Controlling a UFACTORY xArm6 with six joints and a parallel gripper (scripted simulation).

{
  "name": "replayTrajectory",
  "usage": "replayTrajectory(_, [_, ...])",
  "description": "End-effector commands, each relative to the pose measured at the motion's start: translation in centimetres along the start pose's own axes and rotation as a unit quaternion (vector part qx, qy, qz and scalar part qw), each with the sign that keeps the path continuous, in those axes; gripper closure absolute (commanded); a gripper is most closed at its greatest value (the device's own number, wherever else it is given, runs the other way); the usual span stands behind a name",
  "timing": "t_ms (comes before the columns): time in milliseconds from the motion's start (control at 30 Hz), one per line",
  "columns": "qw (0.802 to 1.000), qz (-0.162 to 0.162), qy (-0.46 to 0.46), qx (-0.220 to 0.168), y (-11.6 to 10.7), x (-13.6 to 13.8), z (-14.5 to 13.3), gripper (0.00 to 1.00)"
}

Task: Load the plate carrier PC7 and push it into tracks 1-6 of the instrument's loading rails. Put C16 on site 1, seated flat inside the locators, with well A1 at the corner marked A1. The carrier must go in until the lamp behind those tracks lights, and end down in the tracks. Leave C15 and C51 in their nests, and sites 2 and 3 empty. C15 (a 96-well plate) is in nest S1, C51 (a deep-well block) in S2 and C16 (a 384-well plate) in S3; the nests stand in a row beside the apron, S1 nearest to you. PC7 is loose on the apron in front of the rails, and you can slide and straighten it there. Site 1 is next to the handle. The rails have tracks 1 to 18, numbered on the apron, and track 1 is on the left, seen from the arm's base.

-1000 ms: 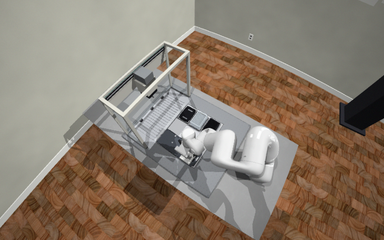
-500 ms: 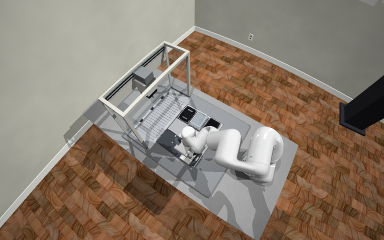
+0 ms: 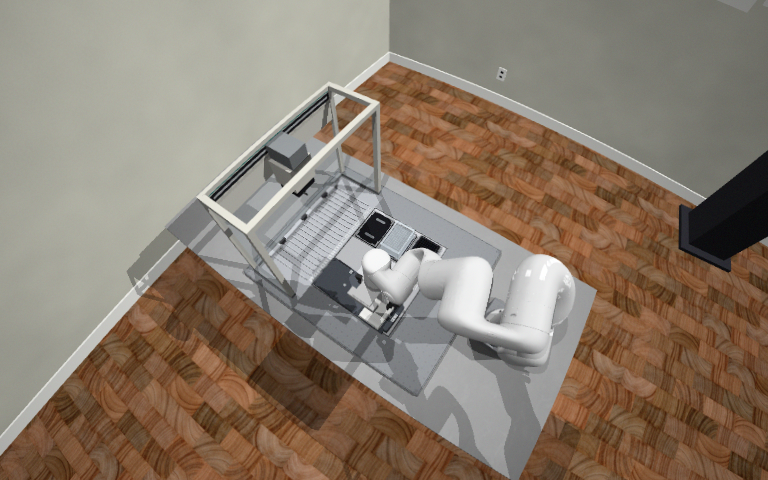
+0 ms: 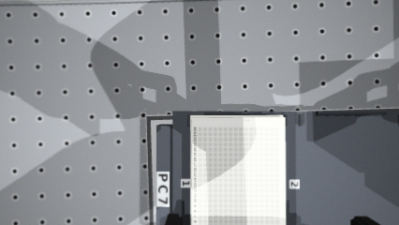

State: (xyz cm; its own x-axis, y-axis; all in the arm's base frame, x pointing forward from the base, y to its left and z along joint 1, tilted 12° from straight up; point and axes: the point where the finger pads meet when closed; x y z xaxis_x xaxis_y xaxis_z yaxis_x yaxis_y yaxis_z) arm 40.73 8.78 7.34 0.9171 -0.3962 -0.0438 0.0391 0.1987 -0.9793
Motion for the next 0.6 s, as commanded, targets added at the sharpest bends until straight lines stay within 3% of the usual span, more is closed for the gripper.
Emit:
replayTrajectory(0, [1.0,-0.002,0.0,0.001,-0.7,0.1,0.1,0.0])
replayTrajectory(433, [1.0,-0.002,0.0,0.001,-0.7,0.1,0.1,0.0])
replayTrajectory(567, [1.0,-0.002,-0.017,0.001,-0.6,1.8,-0.9,0.0])
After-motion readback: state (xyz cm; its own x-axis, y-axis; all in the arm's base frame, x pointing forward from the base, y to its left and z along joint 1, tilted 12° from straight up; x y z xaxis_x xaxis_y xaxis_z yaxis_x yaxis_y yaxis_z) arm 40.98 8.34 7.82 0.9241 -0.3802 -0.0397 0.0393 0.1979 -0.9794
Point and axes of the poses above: the point where the finger pads meet when closed, its own y axis out along the fingers, its own x axis across the jaws, z = x × y, and after that the axes turned 15 degrees about y, right-handed
